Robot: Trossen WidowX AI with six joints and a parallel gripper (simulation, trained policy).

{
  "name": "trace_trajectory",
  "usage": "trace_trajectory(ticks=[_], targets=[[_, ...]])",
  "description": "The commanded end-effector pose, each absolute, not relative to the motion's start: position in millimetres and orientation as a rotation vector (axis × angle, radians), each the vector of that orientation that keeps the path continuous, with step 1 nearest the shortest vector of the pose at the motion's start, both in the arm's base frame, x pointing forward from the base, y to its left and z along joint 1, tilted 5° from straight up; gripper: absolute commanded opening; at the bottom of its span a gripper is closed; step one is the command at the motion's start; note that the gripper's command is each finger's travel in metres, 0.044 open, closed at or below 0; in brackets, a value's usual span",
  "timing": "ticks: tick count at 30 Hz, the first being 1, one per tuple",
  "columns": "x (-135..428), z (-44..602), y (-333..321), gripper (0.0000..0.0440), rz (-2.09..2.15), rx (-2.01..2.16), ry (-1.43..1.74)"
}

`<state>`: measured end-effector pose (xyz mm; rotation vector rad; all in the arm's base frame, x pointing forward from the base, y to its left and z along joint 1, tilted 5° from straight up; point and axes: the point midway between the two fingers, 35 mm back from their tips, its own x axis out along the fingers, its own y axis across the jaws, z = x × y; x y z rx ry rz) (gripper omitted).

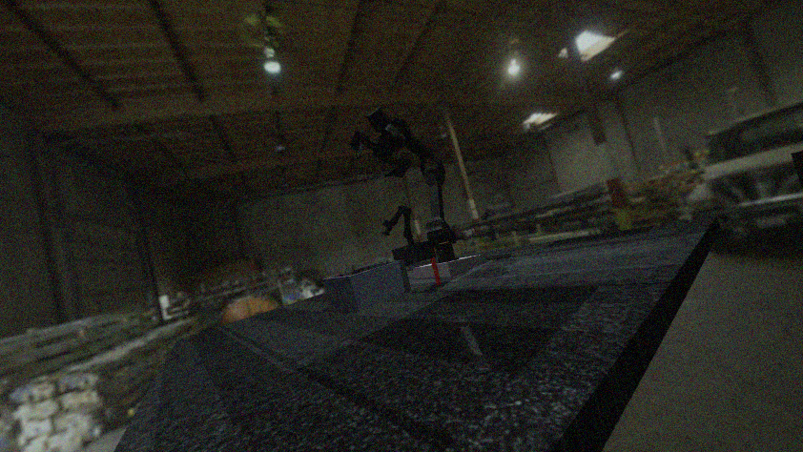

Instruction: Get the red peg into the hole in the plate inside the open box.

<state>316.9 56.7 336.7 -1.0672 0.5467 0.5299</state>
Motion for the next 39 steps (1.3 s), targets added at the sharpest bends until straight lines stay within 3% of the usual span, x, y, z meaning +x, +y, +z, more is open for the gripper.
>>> trace_trajectory(ticks=[1, 39], targets=[[314.5, 327.0, 54.1, 0.044, 0.511, -0.997, 0.605], [239.4, 187.6, 58.2, 0.044, -0.047, -0.004, 1.378]])
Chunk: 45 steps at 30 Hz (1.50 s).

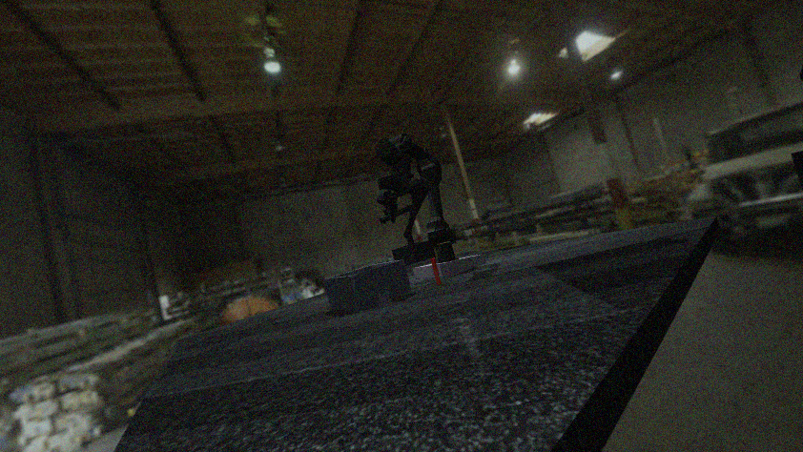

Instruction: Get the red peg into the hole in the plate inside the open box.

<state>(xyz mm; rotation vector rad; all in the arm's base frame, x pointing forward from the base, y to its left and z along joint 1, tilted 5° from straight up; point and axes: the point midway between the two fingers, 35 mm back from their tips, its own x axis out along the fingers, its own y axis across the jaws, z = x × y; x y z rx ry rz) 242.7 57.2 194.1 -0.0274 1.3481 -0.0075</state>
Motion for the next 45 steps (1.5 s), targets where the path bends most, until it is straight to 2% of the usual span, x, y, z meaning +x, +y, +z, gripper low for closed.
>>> trace_trajectory(ticks=[1, 22, 42, 45], targets=[[236.8, 184.2, 59.0, 0.044, -0.072, 0.017, 1.395], [189.0, 103.2, 83.4, 0.044, -0.646, 0.307, 1.57], [191.3, 20.1, 92.1, 0.044, -0.731, 0.352, 1.474], [190.7, 11.0, 90.9, 0.0418, -0.732, 0.351, 1.47]])
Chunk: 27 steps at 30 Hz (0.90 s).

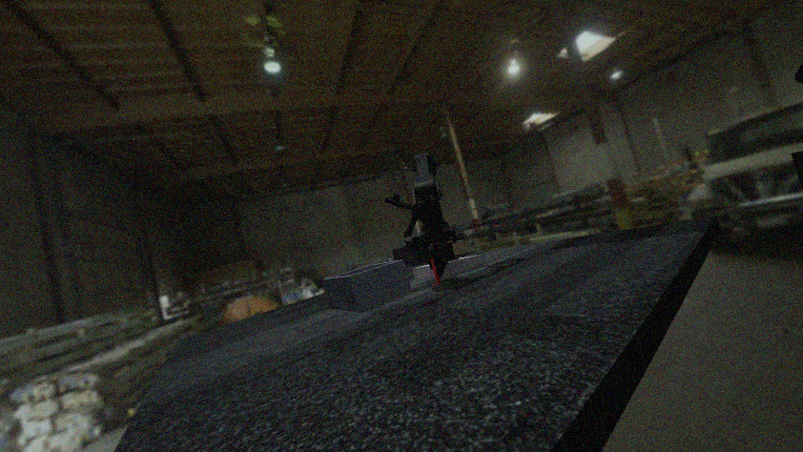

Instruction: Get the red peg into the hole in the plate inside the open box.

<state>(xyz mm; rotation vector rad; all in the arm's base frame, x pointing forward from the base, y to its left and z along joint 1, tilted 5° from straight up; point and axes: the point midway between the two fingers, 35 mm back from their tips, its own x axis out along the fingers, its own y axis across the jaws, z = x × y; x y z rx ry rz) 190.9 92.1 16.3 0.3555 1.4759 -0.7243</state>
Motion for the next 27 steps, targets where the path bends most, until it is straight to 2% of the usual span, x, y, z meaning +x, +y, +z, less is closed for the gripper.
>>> trace_trajectory(ticks=[1, 13, 16, 20, 27], targets=[[190.1, 7.9, 90.6, 0.0395, -0.735, 0.351, 1.472], [186.6, -8.8, 86.7, 0.008, -0.789, 0.349, 1.5], [187.0, -9.4, 86.0, 0.0016, -0.802, 0.341, 1.505], [199.0, 4.2, 79.3, 0.0, -0.805, 0.33, 1.453], [213.3, 32.0, 67.3, 0.0, -0.821, 0.322, 1.384]])
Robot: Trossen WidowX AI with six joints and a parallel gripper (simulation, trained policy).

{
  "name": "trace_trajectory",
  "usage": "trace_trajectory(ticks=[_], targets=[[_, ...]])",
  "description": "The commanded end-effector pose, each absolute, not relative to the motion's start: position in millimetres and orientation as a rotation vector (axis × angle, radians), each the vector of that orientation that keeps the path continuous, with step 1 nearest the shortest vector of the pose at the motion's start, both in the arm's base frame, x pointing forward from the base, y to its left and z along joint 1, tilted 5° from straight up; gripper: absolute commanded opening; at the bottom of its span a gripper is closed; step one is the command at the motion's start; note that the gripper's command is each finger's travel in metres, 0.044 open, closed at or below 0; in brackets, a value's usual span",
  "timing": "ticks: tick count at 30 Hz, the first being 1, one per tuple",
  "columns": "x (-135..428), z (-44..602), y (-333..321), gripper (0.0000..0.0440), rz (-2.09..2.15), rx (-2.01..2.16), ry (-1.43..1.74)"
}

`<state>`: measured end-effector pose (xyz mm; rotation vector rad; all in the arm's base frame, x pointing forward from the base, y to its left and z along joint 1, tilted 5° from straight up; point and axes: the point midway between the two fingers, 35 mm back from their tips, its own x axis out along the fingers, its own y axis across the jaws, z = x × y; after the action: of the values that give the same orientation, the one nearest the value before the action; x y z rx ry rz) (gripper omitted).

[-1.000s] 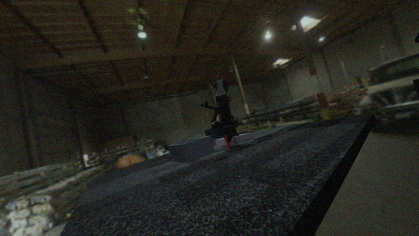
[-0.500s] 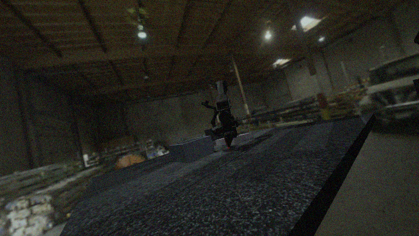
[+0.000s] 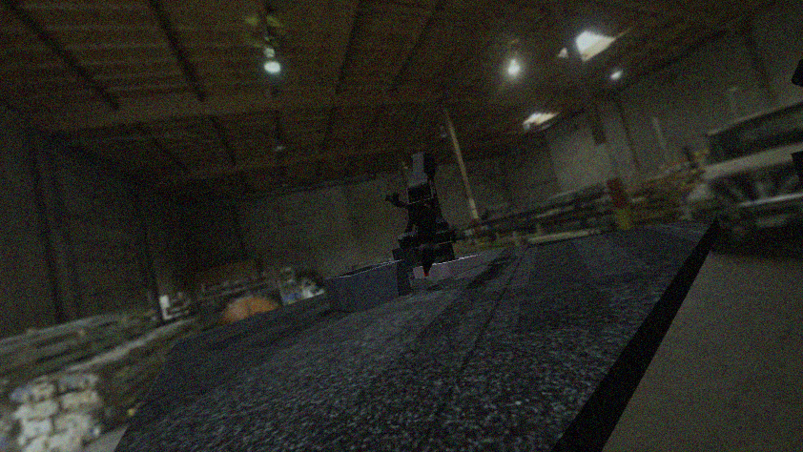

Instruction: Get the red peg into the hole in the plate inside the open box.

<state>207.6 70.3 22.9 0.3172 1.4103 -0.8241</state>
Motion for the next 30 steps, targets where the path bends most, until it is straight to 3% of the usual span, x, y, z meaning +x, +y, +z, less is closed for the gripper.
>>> trace_trajectory(ticks=[1, 16, 30], targets=[[215.7, 36.5, 65.5, 0.0, -0.824, 0.323, 1.374], [256.0, 95.1, 24.5, 0.0, -0.916, 0.408, 1.217], [285.9, 102.1, -36.8, 0.0, -0.999, 0.484, 1.158]])
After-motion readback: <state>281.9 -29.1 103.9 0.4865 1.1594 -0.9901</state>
